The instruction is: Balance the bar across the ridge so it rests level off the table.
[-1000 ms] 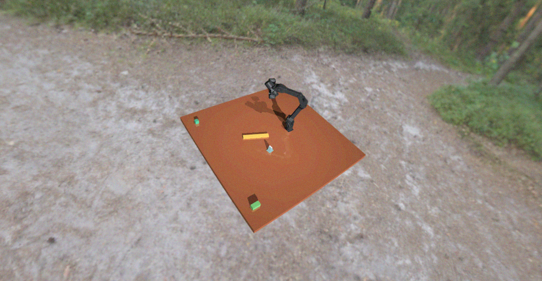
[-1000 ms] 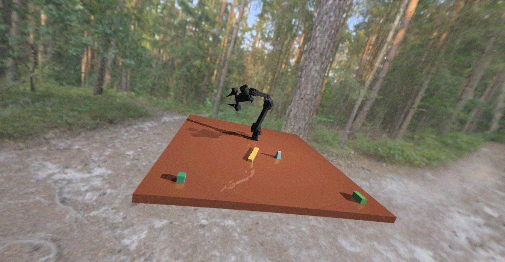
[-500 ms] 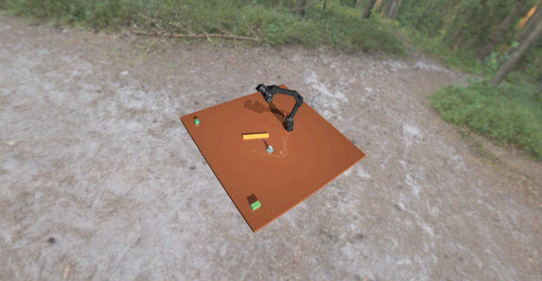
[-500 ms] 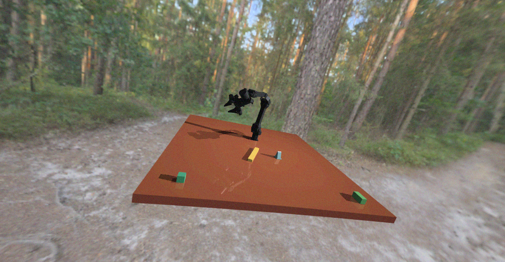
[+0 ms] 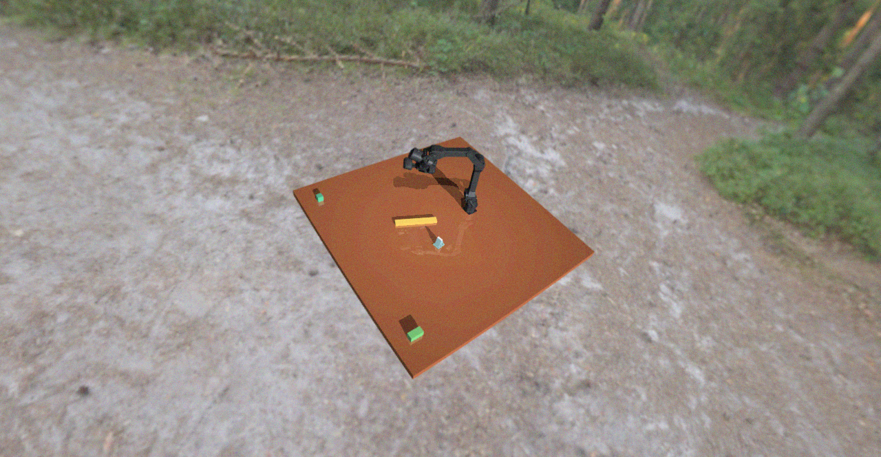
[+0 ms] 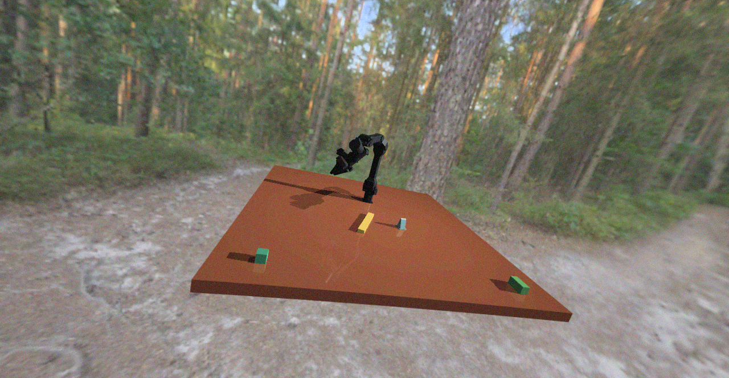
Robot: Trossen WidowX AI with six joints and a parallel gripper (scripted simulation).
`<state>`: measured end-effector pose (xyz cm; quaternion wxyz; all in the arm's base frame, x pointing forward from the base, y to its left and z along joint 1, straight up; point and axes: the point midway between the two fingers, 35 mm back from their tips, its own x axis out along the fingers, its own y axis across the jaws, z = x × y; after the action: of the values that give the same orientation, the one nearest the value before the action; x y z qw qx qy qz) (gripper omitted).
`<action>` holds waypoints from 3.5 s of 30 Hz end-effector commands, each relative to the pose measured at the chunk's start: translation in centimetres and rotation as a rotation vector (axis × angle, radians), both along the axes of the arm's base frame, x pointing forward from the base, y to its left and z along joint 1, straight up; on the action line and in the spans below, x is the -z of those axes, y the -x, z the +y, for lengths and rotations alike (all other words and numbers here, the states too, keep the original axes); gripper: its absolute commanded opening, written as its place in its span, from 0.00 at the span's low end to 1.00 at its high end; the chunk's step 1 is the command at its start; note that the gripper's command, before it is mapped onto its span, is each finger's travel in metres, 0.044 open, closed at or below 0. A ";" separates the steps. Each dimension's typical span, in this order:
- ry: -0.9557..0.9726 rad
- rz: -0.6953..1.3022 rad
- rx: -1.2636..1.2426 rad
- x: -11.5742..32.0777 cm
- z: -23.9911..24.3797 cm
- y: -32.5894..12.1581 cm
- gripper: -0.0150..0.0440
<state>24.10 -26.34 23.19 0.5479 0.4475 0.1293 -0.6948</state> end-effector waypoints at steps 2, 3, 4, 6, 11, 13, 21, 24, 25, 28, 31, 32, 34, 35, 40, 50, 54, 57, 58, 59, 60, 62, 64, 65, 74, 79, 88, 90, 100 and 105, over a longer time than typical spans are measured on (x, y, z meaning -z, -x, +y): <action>-0.081 0.091 -0.194 1.8 2.0 -2.9 0.79; -0.096 0.110 -0.233 2.1 2.4 -3.4 0.79; -0.111 0.128 -0.271 2.4 2.8 -3.8 0.79; -0.140 0.165 -0.349 2.9 3.5 -4.7 0.79; -0.209 0.253 -0.547 4.3 5.5 -6.6 0.79; -0.236 0.285 -0.627 4.9 6.3 -7.3 0.79; -0.327 0.402 -0.946 7.1 10.1 -10.0 0.79; -0.360 0.439 -1.064 7.8 11.5 -10.8 0.79; -0.370 0.451 -1.103 8.1 11.9 -11.0 0.79; -0.402 0.483 -1.220 8.8 13.3 -11.6 0.79; -0.432 0.512 -1.337 9.4 14.7 -12.2 0.79; -0.442 0.520 -1.377 9.6 15.2 -12.4 0.79; -0.460 0.536 -1.455 10.1 16.2 -12.7 0.79; -0.469 0.544 -1.494 10.3 16.7 -12.9 0.79; -0.491 0.560 -1.590 10.8 17.9 -13.2 0.79; -0.491 0.559 -1.590 14.2 17.8 -13.4 0.79; -0.491 0.560 -1.590 15.3 17.8 -13.4 0.79; -0.491 0.560 -1.590 15.3 17.8 -13.4 0.79; -0.491 0.560 -1.590 15.3 17.8 -13.4 0.79; -0.491 0.560 -1.590 15.4 17.8 -13.4 0.79; -0.491 0.560 -1.590 15.5 17.8 -13.4 0.79; -0.491 0.560 -1.590 15.8 17.8 -13.4 0.79; -0.491 0.560 -1.590 16.1 17.8 -13.4 0.79; -0.491 0.560 -1.590 16.3 17.8 -13.4 0.79; -0.491 0.560 -1.590 17.7 17.8 -13.5 0.79; -0.491 0.560 -1.590 17.8 17.8 -13.5 0.79; -0.491 0.560 -1.590 17.8 17.8 -13.5 0.79; -0.491 0.560 -1.590 17.8 17.8 -13.5 0.79; -0.489 0.560 -1.585 17.7 17.7 -13.5 0.49; -0.489 0.560 -1.585 17.7 17.7 -13.5 0.43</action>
<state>37.56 -8.60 5.46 0.7062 0.1437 0.6776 -0.1467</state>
